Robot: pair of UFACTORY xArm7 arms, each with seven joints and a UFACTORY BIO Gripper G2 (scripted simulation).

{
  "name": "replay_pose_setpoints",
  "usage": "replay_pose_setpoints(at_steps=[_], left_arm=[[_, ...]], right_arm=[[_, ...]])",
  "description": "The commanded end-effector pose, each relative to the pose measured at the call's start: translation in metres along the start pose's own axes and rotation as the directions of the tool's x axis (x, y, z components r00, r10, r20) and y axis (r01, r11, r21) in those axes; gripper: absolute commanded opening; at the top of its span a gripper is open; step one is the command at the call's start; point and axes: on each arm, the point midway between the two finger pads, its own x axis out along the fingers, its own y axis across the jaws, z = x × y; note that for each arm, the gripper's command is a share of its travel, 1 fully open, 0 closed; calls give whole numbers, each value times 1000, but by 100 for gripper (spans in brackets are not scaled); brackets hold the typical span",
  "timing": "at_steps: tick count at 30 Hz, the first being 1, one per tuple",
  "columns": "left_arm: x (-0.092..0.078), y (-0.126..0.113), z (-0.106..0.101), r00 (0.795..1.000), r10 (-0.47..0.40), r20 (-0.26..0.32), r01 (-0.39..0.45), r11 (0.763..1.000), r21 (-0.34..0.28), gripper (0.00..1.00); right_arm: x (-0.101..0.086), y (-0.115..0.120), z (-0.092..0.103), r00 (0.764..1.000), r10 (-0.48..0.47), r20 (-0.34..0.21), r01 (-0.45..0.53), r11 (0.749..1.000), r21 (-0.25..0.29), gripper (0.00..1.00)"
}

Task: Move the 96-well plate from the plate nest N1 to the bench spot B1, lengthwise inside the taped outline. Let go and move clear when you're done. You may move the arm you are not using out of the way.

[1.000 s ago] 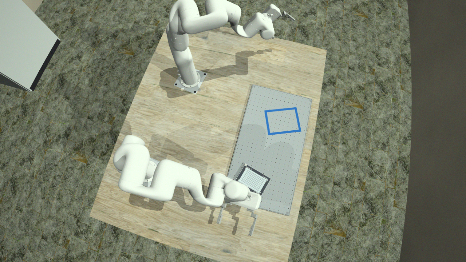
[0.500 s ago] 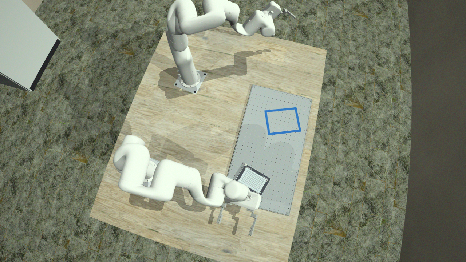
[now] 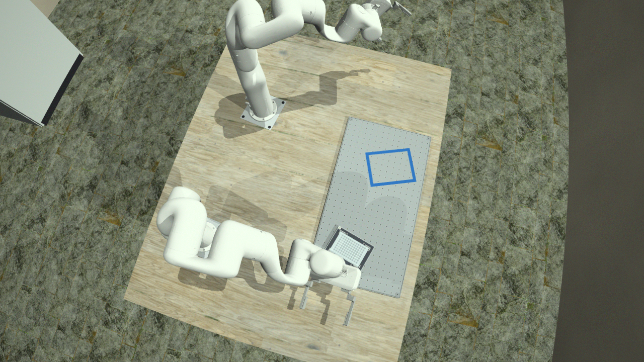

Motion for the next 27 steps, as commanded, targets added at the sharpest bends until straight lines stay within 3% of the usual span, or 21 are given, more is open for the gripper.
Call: replay_pose_setpoints(at_steps=[1, 13, 27], left_arm=[[-2, 3, 0, 1000, 5, -1, -5, 1000, 1, 100], [-6, 1, -6, 1000, -3, -18, 3, 1000, -6, 100], [-25, -7, -31, 996, -33, -80, 30, 999, -38, 100]], right_arm=[[0, 2, 2, 1000, 0, 0, 0, 1000, 5, 100], [0, 2, 2, 1000, 0, 0, 0, 1000, 5, 100], [0, 2, 2, 1000, 0, 0, 0, 1000, 5, 100]])
